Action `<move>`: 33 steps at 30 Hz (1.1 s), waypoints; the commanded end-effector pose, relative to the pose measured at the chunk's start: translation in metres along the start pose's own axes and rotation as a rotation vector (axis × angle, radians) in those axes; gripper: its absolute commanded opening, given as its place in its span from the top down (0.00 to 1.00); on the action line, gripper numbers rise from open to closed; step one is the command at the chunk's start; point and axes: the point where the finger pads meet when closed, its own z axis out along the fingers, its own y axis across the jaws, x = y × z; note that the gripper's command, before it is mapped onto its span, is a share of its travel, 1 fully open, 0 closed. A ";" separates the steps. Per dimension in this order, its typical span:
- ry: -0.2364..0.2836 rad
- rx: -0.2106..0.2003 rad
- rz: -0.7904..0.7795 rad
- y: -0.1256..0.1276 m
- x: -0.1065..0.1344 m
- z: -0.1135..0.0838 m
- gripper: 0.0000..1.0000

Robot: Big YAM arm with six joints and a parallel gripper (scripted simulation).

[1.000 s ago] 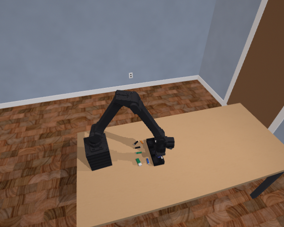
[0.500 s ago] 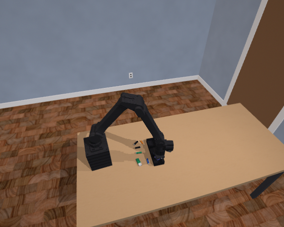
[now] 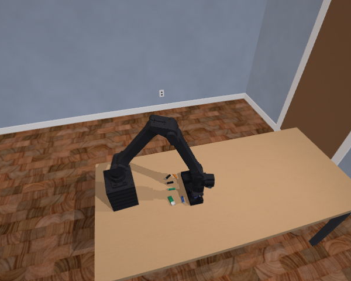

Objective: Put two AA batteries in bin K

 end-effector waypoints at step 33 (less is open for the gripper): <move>-0.030 0.002 -0.002 -0.009 -0.011 -0.022 0.91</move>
